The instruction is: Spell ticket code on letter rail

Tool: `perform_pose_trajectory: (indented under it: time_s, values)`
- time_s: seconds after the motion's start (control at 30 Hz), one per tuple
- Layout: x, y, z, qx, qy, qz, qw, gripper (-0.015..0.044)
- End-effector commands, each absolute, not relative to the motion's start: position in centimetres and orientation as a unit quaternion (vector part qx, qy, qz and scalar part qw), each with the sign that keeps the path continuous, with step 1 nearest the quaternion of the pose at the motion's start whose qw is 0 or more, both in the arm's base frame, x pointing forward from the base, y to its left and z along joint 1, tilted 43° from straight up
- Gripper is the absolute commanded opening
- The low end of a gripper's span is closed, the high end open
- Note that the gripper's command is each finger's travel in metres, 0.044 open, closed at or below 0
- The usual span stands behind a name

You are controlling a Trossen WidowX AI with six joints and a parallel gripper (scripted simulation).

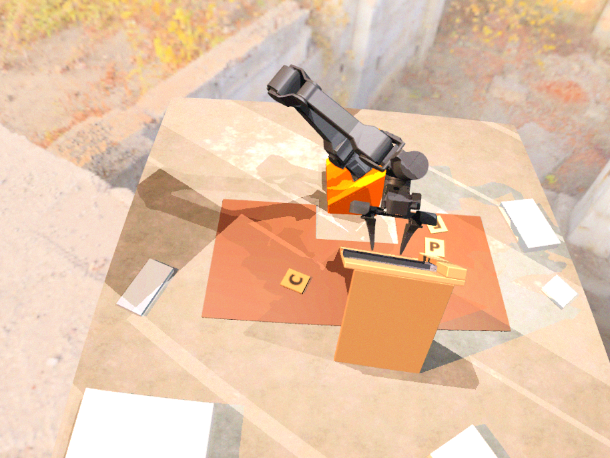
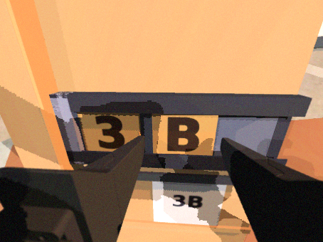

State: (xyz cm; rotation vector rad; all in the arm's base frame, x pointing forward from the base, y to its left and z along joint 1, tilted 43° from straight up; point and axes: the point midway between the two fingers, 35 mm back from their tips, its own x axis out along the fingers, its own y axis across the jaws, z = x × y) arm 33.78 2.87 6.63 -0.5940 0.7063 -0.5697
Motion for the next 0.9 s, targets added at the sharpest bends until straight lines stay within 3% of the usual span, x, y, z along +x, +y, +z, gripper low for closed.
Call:
perform_pose_trajectory:
  time_s: [0.0, 0.87]
  values:
    - [33.6, 3.1, 6.8, -0.282, 0.334, -0.273, 0.857, 0.0295]
    - [32.3, 4.2, 7.1, -0.282, 0.335, -0.273, 0.857, 0.0295]
